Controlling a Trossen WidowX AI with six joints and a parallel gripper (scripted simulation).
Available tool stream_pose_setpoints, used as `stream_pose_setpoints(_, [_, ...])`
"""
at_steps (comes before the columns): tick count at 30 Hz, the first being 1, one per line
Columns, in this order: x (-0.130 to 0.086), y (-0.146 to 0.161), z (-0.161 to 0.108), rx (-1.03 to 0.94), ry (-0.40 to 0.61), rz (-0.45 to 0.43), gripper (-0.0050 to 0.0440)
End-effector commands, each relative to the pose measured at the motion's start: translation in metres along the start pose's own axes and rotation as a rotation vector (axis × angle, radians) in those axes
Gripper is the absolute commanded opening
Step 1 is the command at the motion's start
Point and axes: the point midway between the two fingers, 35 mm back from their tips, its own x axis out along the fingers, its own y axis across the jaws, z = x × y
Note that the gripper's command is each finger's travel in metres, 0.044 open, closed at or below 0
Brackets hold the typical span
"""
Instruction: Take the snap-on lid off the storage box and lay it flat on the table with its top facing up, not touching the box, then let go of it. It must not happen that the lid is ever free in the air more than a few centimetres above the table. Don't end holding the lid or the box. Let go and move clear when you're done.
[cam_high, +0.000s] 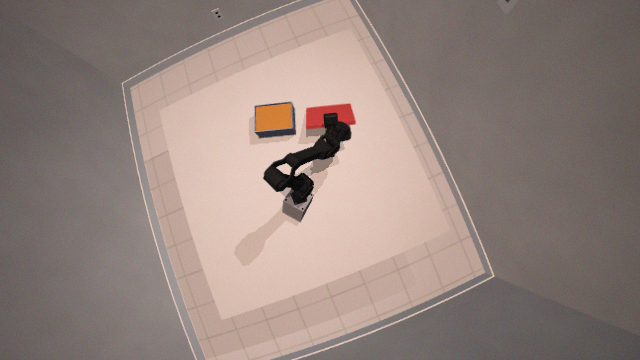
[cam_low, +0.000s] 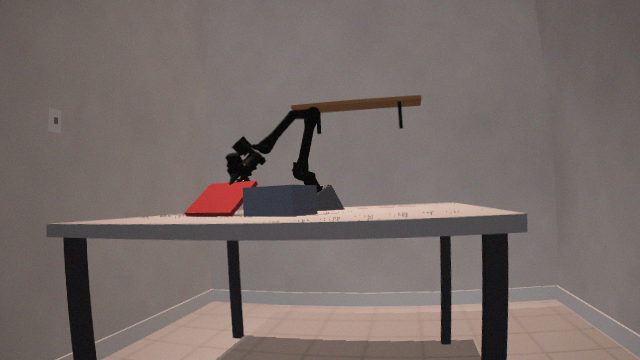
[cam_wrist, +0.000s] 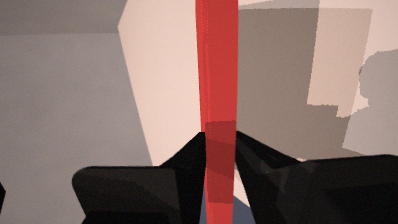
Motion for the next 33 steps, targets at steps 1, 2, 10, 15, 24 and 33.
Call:
stream_pose_setpoints(1, [0.004, -0.007, -0.001, 0.01, 0.002, -0.011, -0.005])
stream_pose_setpoints(2, [0.004, -0.008, -0.001, 0.01, 0.002, -0.011, -0.005])
stream_pose_setpoints(10, [0.007, -0.011, -0.001, 0.01, 0.002, -0.011, -0.005])
stream_pose_setpoints(15, [0.011, -0.016, -0.001, 0.01, 0.002, -0.011, -0.005])
stream_pose_setpoints(24, [0.015, -0.021, -0.001, 0.01, 0.002, -0.011, -0.005])
stream_pose_setpoints(33, [0.02, -0.027, -0.001, 0.01, 0.002, -0.011, -0.005])
